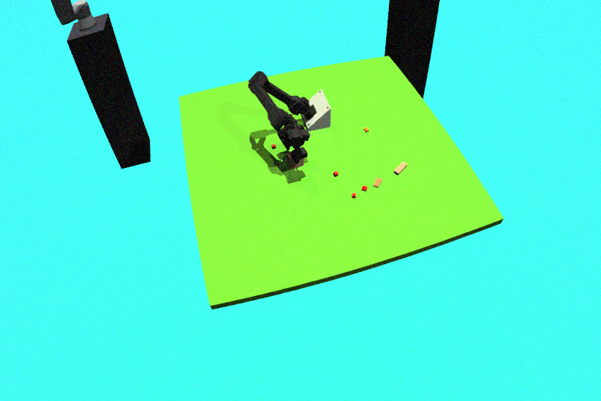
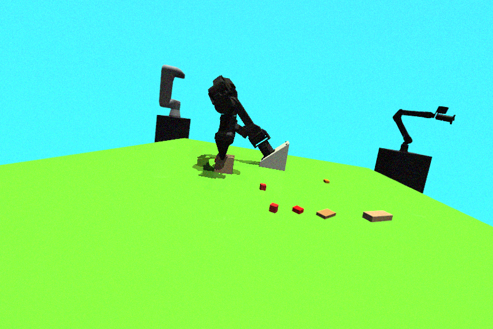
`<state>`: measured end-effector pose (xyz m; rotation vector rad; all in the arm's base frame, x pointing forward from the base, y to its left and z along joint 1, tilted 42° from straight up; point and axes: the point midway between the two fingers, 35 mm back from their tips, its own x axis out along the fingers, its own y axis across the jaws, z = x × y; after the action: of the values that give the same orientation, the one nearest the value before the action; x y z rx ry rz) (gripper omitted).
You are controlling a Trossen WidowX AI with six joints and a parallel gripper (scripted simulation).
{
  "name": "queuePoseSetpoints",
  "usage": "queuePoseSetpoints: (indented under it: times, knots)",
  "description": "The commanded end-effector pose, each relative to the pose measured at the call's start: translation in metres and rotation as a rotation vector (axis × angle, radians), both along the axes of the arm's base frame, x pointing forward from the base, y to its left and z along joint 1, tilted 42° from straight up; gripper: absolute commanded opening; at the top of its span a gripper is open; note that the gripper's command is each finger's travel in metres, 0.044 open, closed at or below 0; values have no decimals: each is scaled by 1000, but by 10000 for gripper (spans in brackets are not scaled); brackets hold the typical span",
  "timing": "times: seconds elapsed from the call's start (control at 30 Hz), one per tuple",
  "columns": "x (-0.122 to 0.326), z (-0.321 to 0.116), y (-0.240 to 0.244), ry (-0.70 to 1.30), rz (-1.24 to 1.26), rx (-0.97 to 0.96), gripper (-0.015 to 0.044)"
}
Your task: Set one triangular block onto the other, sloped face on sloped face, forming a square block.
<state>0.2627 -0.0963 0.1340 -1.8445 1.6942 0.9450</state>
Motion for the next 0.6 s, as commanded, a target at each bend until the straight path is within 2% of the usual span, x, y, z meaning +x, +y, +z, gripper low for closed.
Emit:
queuePoseSetpoints:
  times: [0.0,0.13,0.57]
  knots:
    - [6,33,31,0,40,4,440]
    - [-1,69,62,23,76,-3,440]
    - [1,66,59,16,79,-4,440]
